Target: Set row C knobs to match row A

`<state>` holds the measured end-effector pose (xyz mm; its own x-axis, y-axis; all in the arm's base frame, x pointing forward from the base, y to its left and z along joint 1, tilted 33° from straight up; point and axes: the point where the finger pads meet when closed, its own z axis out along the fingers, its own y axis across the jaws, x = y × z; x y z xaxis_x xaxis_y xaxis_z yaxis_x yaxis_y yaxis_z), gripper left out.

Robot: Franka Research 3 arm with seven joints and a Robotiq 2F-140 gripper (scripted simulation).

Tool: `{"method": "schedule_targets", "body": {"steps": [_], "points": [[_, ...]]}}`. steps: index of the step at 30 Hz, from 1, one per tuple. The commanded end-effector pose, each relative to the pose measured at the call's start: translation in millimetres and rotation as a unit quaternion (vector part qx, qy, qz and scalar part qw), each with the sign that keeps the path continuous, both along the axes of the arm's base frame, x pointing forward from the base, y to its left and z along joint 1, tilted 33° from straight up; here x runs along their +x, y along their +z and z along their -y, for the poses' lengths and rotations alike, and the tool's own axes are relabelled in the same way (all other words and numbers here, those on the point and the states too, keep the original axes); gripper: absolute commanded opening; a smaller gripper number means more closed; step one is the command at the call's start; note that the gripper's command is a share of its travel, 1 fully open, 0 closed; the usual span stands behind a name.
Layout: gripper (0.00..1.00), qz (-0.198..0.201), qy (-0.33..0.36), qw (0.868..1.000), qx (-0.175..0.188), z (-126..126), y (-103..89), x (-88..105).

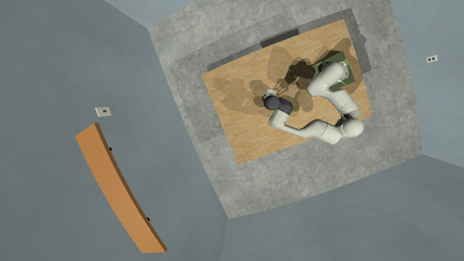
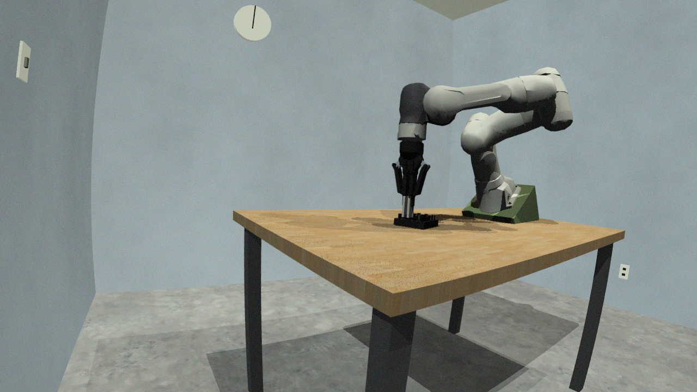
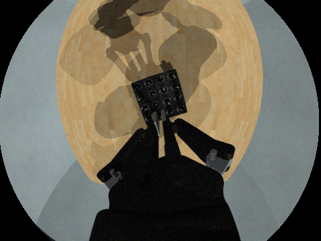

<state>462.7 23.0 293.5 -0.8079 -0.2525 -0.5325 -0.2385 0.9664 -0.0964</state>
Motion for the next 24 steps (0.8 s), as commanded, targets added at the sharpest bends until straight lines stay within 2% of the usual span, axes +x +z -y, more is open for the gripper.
{"method": "schedule_targets", "body": {"steps": [1,15,24], "points": [[0.05,0.001,0.0,1.0,0.0,1.1,-0.4,0.4],[0.05,0.002,0.009,1.0,-0.006,1.1,-0.4,0.4],[0.05,0.003,0.036,0.999,-0.023,1.1,-0.4,0.4]]}}
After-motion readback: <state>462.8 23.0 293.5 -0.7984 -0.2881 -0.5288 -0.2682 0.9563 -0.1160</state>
